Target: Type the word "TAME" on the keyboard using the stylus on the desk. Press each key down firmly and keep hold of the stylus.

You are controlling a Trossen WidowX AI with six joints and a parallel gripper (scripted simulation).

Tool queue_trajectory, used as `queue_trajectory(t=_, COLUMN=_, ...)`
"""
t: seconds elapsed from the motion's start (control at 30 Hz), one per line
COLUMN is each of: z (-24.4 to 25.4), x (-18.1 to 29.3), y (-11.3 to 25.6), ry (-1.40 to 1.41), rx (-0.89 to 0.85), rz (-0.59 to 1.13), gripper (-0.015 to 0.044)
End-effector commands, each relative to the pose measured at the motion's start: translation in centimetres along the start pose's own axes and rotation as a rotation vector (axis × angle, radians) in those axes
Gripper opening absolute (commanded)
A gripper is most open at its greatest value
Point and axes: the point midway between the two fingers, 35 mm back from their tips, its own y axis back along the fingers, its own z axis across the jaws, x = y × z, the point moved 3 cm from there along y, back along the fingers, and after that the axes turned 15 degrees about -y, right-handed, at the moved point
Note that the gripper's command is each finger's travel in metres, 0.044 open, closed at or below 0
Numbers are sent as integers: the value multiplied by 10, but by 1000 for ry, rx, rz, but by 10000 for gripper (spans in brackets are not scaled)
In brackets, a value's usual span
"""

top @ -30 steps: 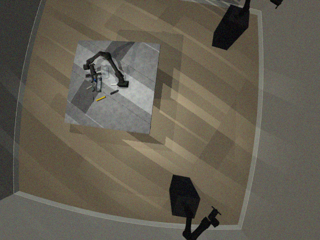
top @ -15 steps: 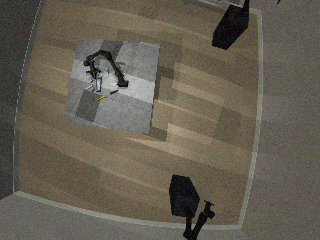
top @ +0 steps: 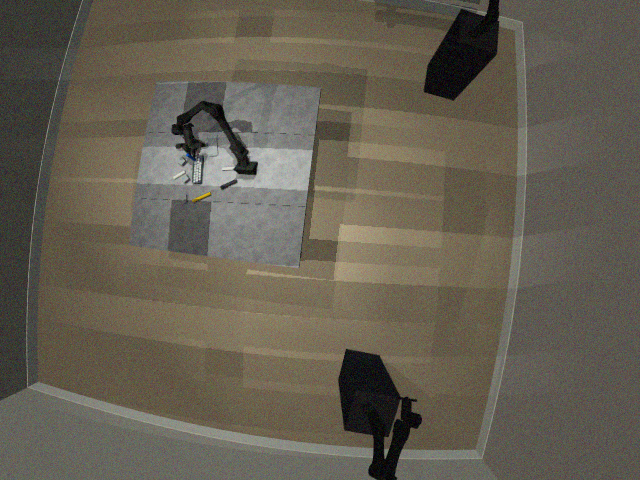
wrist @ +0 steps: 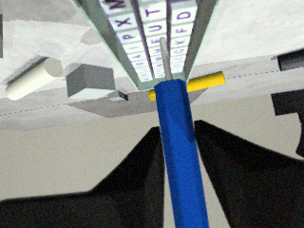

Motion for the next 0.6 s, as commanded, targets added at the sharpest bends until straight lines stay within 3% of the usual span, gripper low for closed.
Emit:
queue_trajectory(t=0.0, z=0, x=0, y=-1, ry=6, rx=-1, rz=1, gripper=0)
queue_trajectory(t=0.27, z=0, x=0, y=-1, ry=6, rx=-1, rz=1, gripper=0)
queue_trajectory(t=0.37, z=3, x=0, y=-1, ry=7, rx=-1, rz=1, gripper=79)
queue_trajectory(t=0.57, z=4, x=0, y=-1, ry=7, rx=-1, rz=1, gripper=81)
